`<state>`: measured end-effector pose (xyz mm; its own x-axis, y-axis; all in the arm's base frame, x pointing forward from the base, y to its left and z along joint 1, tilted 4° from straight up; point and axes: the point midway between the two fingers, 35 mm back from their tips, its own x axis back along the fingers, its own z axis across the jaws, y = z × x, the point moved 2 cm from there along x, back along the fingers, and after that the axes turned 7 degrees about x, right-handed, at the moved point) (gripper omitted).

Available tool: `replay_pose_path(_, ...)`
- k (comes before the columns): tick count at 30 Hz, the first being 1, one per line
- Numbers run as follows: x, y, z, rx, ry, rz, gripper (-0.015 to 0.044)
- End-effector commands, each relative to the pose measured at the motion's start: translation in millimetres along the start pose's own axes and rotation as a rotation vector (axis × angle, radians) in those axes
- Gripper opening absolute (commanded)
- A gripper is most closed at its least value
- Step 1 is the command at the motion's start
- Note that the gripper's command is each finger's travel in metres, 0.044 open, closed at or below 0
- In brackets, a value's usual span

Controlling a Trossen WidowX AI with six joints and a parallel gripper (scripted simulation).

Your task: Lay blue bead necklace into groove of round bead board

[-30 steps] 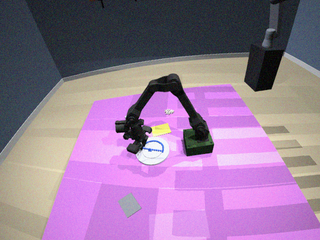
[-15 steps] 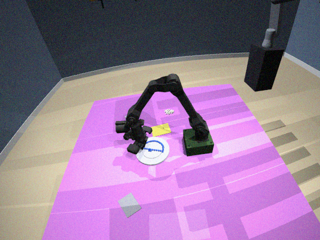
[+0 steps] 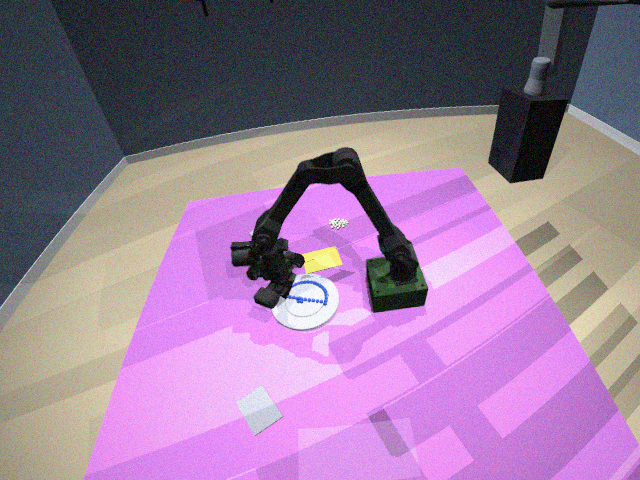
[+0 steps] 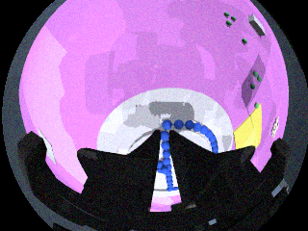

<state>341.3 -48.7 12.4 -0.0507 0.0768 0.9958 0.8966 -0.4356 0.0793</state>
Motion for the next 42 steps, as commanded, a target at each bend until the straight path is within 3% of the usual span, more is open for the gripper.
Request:
replay_pose_path(1, 0.4, 0.3, 0.1, 0.000, 0.000, -0.001, 0.0000)
replay_pose_path(39, -2.0, 7.8, 8.6, 0.005, 0.001, 0.004, 0.0000)
replay_pose_path(42, 1.5, 8.7, 8.6, 0.010, 0.002, -0.003, 0.0079)
